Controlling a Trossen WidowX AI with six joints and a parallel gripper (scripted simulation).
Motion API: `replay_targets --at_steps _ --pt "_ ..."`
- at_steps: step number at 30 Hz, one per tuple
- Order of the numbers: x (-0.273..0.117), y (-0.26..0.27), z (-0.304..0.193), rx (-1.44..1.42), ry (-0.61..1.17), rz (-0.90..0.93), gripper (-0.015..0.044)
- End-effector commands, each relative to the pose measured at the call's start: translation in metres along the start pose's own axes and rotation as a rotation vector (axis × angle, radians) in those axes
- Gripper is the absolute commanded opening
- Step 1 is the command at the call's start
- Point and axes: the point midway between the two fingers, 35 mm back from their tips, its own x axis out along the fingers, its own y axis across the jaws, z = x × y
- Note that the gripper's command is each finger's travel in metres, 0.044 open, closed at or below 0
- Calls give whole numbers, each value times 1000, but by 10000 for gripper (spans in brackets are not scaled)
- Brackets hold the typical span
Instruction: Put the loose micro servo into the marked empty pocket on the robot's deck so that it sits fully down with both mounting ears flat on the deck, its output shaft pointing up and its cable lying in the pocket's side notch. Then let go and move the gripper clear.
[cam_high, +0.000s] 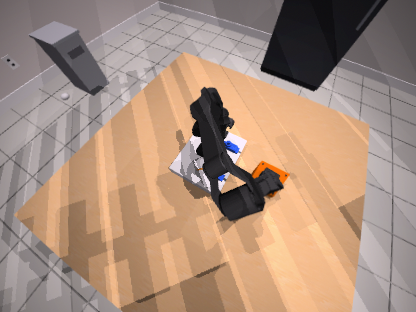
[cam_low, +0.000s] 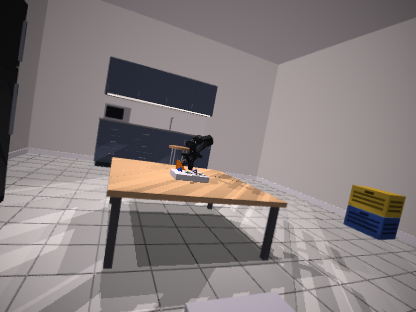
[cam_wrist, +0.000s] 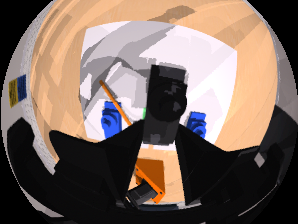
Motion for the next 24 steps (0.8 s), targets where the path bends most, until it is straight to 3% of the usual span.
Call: replay_targets --at_steps 1,11,24 --pt "-2 -1 -20 -1 -8 -6 0" --pt "-2 -1 -63 0 -7 -6 0" --pt "11 -2 -62 0 -7 -6 0"
